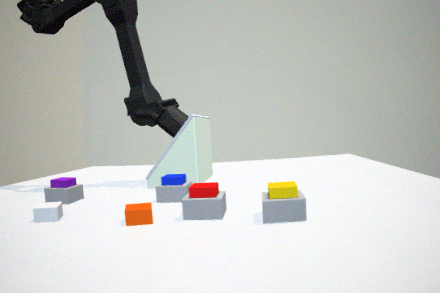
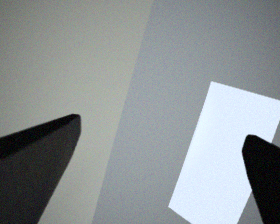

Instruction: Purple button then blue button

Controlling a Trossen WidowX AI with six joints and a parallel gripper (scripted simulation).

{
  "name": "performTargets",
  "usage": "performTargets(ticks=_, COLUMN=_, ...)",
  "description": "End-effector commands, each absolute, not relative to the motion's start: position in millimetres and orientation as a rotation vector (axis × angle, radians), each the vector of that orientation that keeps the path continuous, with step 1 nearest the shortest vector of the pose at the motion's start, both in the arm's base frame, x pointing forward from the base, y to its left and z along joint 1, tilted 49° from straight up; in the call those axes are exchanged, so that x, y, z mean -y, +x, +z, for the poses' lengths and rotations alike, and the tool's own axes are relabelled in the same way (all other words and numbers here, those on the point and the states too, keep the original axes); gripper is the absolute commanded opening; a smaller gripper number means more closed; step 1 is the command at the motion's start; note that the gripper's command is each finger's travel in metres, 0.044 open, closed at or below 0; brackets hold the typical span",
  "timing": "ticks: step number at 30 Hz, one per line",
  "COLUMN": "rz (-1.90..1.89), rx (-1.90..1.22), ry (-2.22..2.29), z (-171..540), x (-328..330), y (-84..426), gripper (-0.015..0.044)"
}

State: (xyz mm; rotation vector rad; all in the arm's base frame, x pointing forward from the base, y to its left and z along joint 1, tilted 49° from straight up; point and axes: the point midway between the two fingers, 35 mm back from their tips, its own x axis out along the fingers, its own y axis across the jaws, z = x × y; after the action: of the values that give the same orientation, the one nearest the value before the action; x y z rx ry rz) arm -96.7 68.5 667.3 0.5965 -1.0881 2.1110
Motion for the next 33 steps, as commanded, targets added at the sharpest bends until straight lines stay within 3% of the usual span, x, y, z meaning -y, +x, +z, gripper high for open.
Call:
performTargets(ticks=1, rz=2.122, rx=1.092, ry=0.611, z=668, x=-64, y=-98, gripper=0.0400)
performTargets(ticks=7, rz=2.419, rx=1.181, ry=0.992, z=665, x=49, y=-110, gripper=0.0400)
performTargets(ticks=13, rz=2.710, rx=1.267, ry=1.347, z=639, x=155, y=-79, gripper=0.0400)
performTargets(ticks=23, rz=3.111, rx=1.592, ry=1.868, z=541, x=279, y=43, gripper=0.0400)
performTargets(ticks=33, rz=3.196, rx=2.351, ry=2.154, z=401, x=284, y=185, gripper=0.0400)
